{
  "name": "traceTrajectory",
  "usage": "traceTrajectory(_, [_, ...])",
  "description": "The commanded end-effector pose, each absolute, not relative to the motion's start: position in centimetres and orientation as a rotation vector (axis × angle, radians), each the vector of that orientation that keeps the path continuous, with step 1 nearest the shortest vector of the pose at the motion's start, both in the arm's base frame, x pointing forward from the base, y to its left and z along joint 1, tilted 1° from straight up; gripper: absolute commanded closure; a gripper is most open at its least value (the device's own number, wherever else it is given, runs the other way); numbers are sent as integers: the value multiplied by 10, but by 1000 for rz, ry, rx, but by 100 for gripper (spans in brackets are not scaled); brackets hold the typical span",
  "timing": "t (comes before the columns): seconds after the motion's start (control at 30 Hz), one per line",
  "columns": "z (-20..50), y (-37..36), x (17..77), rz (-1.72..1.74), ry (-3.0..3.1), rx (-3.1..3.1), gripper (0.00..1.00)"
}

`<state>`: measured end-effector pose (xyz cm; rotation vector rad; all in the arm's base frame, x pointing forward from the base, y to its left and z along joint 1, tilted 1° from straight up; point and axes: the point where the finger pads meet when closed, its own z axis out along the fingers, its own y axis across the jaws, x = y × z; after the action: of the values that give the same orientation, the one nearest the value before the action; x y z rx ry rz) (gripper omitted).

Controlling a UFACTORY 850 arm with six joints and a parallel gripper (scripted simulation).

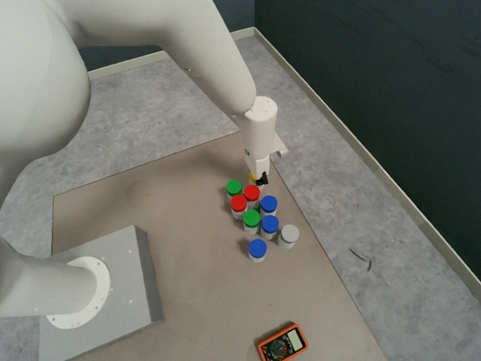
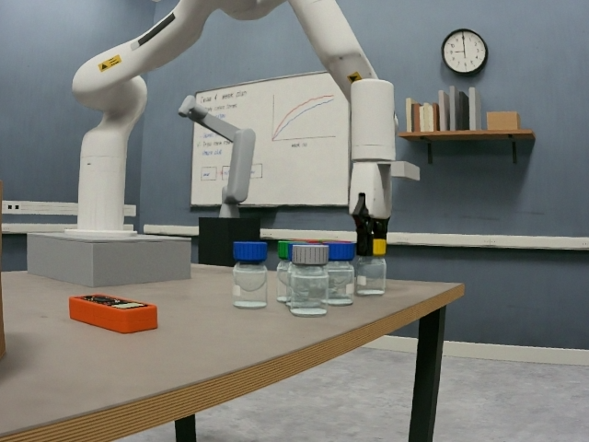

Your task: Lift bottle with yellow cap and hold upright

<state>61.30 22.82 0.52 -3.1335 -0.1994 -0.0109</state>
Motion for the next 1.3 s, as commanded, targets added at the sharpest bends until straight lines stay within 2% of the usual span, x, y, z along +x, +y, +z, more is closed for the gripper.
traceTrajectory(0.0, [11,229,614,-16,-199,-3133,100])
traceTrajectory(1.27, [55,229,614,-16,-199,-3132,100])
